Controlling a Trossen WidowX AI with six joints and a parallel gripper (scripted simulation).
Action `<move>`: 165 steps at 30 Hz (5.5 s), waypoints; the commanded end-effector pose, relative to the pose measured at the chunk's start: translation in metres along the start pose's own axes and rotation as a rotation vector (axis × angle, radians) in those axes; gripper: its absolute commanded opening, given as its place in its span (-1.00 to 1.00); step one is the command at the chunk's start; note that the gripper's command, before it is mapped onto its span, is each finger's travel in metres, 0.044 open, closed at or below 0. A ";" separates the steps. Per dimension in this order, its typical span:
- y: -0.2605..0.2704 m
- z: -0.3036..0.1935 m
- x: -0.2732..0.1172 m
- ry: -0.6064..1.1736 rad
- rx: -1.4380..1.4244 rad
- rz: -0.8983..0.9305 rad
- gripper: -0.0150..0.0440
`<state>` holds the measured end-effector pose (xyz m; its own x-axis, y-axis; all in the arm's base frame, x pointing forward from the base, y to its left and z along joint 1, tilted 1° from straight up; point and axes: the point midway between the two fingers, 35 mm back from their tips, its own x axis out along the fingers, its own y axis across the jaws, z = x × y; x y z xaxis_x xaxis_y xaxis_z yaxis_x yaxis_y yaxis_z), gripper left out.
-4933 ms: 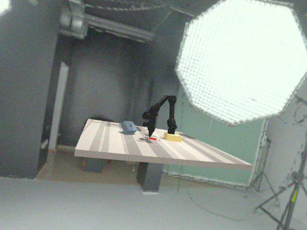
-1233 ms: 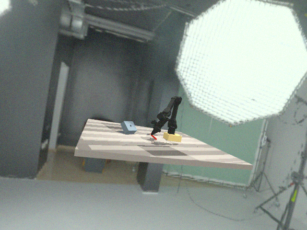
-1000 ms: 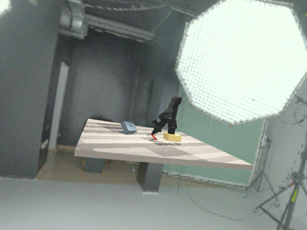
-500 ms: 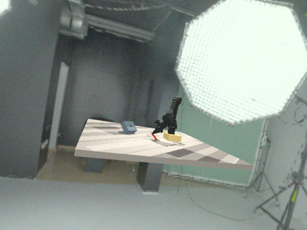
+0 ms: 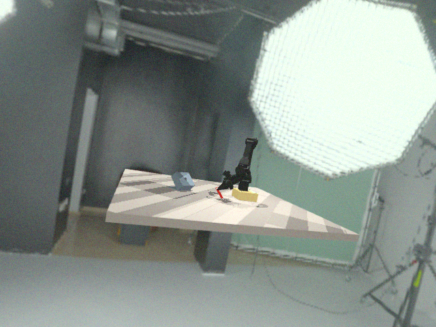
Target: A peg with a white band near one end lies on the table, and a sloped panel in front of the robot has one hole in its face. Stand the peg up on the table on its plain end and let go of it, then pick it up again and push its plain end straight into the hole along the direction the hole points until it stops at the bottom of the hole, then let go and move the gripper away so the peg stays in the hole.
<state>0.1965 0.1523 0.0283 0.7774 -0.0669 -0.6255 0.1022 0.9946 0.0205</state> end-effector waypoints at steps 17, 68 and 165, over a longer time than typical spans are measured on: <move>-0.002 -0.009 -0.011 -0.171 -0.002 -0.006 -0.33; -0.004 -0.031 -0.026 -0.486 -0.004 -0.006 -0.33; -0.011 -0.043 -0.035 -0.546 -0.029 0.023 -0.05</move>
<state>0.1415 0.1472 0.0170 0.9892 -0.0690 -0.1290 0.0701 0.9975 0.0042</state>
